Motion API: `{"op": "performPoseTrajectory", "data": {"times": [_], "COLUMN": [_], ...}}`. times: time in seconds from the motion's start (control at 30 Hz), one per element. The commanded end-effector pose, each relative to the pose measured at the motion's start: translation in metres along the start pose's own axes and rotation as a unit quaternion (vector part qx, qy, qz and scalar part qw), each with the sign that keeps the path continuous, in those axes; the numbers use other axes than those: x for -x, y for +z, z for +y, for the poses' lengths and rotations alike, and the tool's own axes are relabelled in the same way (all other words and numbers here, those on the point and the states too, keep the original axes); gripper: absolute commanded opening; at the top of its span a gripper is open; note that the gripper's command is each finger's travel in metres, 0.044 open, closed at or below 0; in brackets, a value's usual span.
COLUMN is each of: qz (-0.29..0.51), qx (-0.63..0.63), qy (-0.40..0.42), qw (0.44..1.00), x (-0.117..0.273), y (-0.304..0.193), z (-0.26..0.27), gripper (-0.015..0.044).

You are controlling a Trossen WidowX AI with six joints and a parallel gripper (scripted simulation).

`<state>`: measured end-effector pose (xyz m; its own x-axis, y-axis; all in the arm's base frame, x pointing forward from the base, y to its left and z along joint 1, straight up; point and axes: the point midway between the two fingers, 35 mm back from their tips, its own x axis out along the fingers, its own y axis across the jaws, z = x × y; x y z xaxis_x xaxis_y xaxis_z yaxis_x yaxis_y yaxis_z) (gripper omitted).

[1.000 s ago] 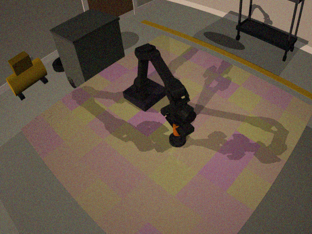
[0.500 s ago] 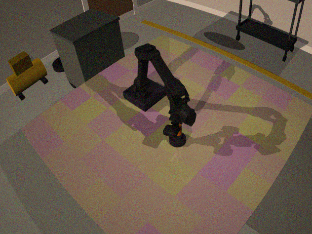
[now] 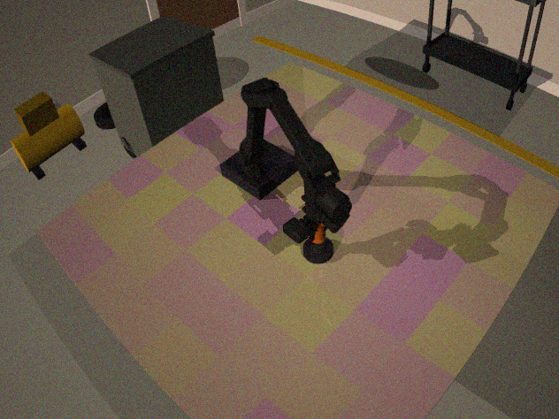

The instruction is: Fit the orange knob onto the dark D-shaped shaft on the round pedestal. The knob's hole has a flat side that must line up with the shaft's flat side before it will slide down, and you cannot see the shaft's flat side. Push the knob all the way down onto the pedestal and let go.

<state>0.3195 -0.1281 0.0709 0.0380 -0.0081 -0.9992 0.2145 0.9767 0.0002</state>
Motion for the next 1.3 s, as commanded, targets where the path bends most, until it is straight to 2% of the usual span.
{"op": "performPoseTrajectory", "data": {"times": [0.0,1.0,1.27], "qz": [0.0,0.0,0.0], "qx": [-0.004,-0.004,-0.108], "qy": [-0.001,-0.001,-0.001], "qw": [1.0,1.0,0.994], "x": [0.0005,0.0028,-0.0002], "y": [0.0015,-0.0011,0.0016], "z": [-0.0009,0.0,-0.0004], "gripper": [0.0,0.0,0.0]}}
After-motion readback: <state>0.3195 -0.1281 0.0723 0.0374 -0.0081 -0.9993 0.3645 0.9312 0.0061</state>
